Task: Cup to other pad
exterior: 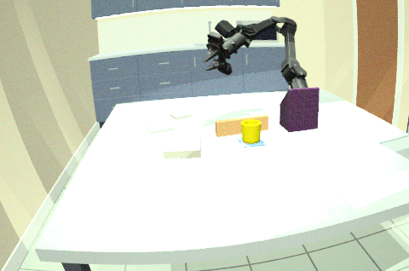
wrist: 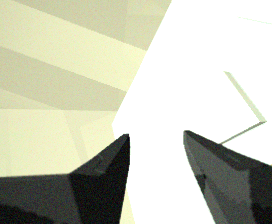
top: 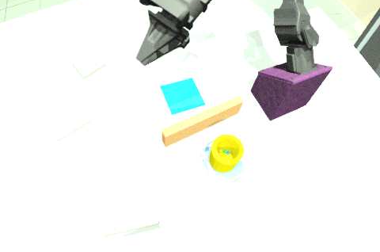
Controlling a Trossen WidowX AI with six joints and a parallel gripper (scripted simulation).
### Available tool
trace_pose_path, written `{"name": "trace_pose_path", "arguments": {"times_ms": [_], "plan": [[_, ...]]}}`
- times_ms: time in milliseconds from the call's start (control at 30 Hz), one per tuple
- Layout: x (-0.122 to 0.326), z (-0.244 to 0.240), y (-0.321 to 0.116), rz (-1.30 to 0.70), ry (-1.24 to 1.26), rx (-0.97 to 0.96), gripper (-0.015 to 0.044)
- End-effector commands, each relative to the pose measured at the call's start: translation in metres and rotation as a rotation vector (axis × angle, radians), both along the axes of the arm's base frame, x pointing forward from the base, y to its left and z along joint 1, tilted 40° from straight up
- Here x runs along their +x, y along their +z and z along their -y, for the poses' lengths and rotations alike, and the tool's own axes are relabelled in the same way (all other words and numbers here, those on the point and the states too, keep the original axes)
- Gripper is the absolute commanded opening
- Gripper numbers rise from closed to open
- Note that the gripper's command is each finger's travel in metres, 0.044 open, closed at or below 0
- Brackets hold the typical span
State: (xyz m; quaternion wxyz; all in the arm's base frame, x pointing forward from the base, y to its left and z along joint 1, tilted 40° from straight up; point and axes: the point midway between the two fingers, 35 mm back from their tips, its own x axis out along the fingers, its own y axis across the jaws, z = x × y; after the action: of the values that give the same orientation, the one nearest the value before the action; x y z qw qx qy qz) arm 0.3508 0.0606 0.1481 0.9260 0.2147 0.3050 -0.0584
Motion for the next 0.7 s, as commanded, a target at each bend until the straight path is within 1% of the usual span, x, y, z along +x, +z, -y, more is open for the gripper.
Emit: {"name": "trace_pose_path", "arguments": {"times_ms": [0,200,367,467,533,667], "plan": [[-0.02,-0.017,-0.073,-0.285,-0.16,0.038,0.0167],[-0.061,-0.024,-0.142,-0.537,-0.407,-0.016,0.0167],[-0.102,-0.017,-0.182,-0.646,-0.641,-0.16,0.0167],[-0.127,-0.007,-0.198,-0.647,-0.786,-0.286,0.0167],[-0.134,-0.001,-0.2,-0.633,-0.838,-0.341,0.0167],[-0.134,0.0,-0.2,-0.63,-0.845,-0.348,0.0167]]}}
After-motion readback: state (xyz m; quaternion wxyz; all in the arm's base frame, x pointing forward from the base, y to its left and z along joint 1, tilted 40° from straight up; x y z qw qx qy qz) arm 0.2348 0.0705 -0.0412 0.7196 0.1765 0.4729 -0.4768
